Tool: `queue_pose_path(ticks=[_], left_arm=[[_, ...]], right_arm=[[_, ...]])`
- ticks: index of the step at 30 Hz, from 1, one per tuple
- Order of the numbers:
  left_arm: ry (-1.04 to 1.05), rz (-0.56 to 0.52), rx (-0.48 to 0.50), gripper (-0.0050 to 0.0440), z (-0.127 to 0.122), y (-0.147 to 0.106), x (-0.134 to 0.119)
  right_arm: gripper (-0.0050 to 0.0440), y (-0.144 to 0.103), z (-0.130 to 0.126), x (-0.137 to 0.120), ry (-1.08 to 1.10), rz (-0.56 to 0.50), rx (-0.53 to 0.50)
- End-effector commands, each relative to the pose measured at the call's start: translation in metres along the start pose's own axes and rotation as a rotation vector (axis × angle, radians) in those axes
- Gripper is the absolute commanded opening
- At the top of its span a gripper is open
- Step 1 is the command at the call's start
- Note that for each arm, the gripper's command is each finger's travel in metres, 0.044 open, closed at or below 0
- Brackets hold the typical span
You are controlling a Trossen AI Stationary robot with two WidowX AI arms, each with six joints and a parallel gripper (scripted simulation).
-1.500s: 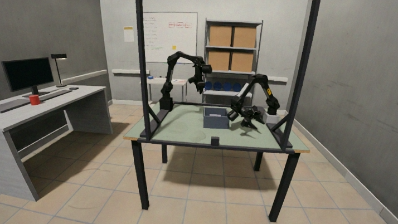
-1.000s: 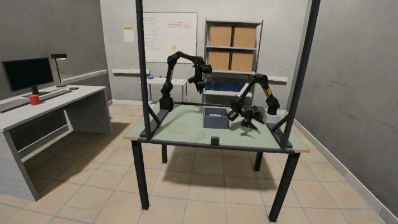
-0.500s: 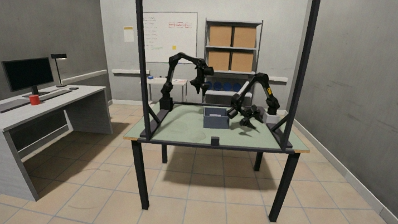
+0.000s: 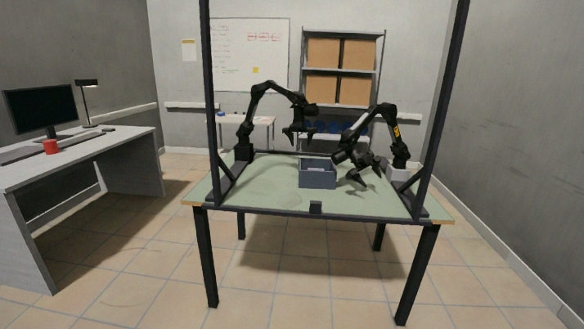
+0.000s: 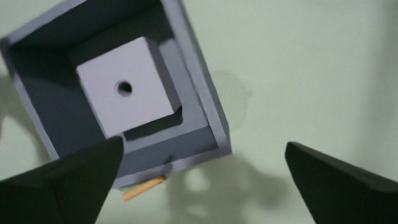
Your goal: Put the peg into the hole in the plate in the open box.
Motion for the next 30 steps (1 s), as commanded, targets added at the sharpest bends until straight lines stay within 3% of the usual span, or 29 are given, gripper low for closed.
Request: queue_pose_path(ticks=[1, 7, 21, 23, 30], left_arm=[[-0.190, -0.015, 0.042, 0.0440, 0.009, 0.006, 0.002], [-0.374, -0.026, 0.069, 0.0440, 0.017, 0.016, 0.005], [-1.031, -0.098, 0.178, 0.0440, 0.054, 0.044, 0.016], [-1.031, -0.098, 0.178, 0.0440, 0.054, 0.044, 0.016], [-1.309, -0.126, 0.214, 0.0440, 0.067, 0.058, 0.021]], right_arm=[[0.0440, -0.014, -0.001, 0.002, 0.050, 0.053, -0.062], [0.0440, -0.024, -0.002, -0.002, 0.125, 0.097, -0.109], [0.0440, -0.069, -0.007, -0.017, 0.477, 0.233, -0.381], [0.0440, -0.069, -0.007, -0.017, 0.477, 0.233, -0.381], [0.0440, -0.108, -0.008, -0.027, 0.747, 0.257, -0.639]])
Point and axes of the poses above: on each arm, the point midway between the two fingers, 35 mm back from their tips, its own y axis out along the fingers, its own z axis across the jaws, x = y × z, the point moved 1 cm from there along -y, back along the fingers, and after that the axes turned 6 degrees about -y, right-handed, at the moved point
